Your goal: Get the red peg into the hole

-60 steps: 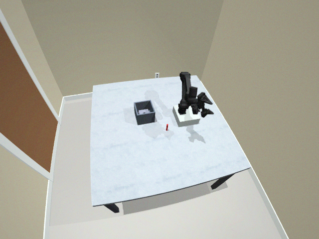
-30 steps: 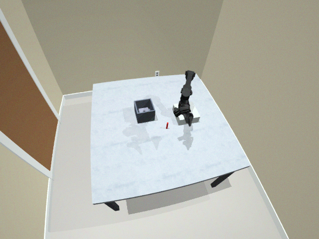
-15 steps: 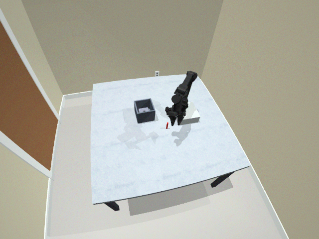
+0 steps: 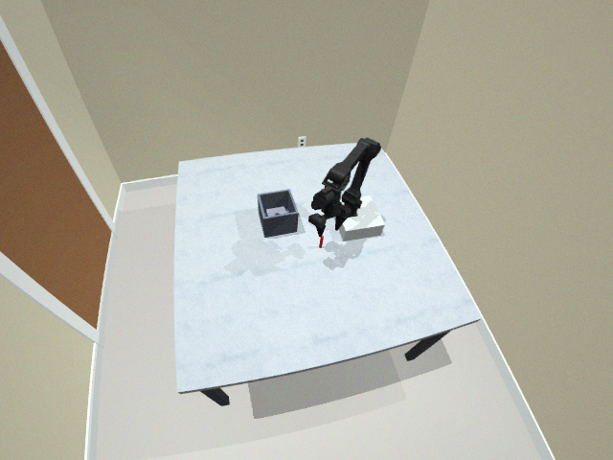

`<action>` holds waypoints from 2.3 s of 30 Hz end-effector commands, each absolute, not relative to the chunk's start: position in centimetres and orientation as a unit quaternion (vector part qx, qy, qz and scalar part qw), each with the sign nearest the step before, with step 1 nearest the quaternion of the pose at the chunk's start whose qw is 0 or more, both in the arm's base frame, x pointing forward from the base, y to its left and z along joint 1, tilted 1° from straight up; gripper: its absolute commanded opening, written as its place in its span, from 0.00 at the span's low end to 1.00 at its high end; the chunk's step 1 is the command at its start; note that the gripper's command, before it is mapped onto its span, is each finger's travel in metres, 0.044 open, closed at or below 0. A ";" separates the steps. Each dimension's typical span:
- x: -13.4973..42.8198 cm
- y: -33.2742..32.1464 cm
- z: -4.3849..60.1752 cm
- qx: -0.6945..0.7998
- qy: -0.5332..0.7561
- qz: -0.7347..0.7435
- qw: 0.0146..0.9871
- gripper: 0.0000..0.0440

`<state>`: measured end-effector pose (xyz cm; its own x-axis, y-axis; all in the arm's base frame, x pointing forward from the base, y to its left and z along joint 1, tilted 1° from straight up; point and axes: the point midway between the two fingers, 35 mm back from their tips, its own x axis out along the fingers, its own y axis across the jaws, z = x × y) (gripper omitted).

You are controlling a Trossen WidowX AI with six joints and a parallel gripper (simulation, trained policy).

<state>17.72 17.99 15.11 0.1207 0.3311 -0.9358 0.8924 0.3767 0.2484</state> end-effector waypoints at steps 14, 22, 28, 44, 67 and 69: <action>15.9 13.2 10.1 0.408 0.610 -0.411 0.541 1.00; 15.9 12.4 7.3 0.383 0.603 -0.442 0.542 0.99; 16.1 12.0 5.0 0.376 0.596 -0.455 0.544 0.98; 16.5 11.2 -0.1 0.389 0.569 -0.475 0.547 0.90; 18.7 13.3 -1.8 0.409 0.578 -0.433 0.558 0.00; 19.0 13.5 -1.4 0.416 0.576 -0.429 0.558 0.00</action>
<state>18.38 13.00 -2.13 -0.0551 -0.0264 -0.9981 0.9563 0.2861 -0.0604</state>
